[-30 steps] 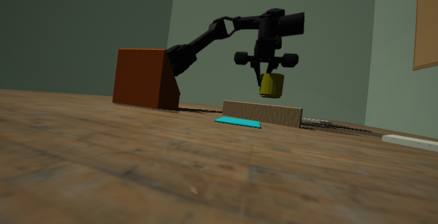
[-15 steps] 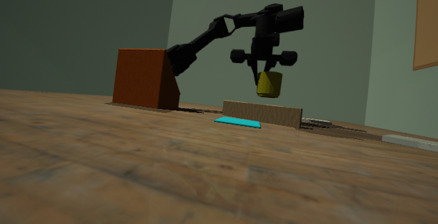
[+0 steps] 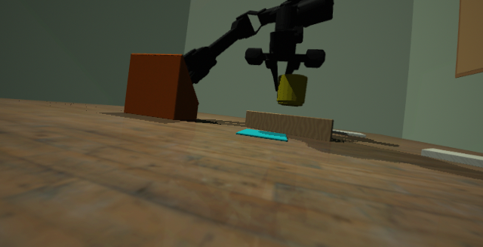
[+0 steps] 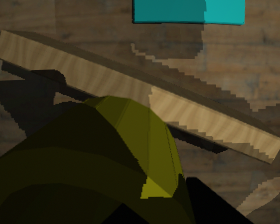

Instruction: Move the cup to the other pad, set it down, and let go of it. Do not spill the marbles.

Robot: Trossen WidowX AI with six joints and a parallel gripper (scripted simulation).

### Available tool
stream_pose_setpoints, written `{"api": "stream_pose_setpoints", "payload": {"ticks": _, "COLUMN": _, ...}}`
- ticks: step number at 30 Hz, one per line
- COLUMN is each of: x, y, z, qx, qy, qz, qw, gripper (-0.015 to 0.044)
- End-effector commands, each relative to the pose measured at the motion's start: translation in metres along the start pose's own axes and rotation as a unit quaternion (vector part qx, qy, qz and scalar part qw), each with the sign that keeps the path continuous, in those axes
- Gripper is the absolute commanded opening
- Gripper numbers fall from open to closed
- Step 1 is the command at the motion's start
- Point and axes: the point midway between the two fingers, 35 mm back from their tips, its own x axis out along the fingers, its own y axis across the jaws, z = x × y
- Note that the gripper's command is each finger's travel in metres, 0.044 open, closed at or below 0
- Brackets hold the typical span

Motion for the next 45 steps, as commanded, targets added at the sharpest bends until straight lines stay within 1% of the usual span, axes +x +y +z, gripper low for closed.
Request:
{"api": "stream_pose_setpoints", "payload": {"ticks": 1, "x": -0.001, "y": -0.005, "z": 0.013, "qx": 0.000, "qy": -0.002, "qz": 0.001, "qw": 1.000, "gripper": 0.0000}}
{"api": "stream_pose_setpoints", "payload": {"ticks": 37, "x": -0.006, "y": -0.046, "z": 0.112, "qx": 0.000, "qy": -0.005, "qz": 0.001, "qw": 1.000, "gripper": 0.0000}}
{"api": "stream_pose_setpoints", "payload": {"ticks": 45, "x": -0.001, "y": -0.047, "z": 0.115, "qx": 0.000, "qy": -0.005, "qz": 0.001, "qw": 1.000, "gripper": 0.0000}}
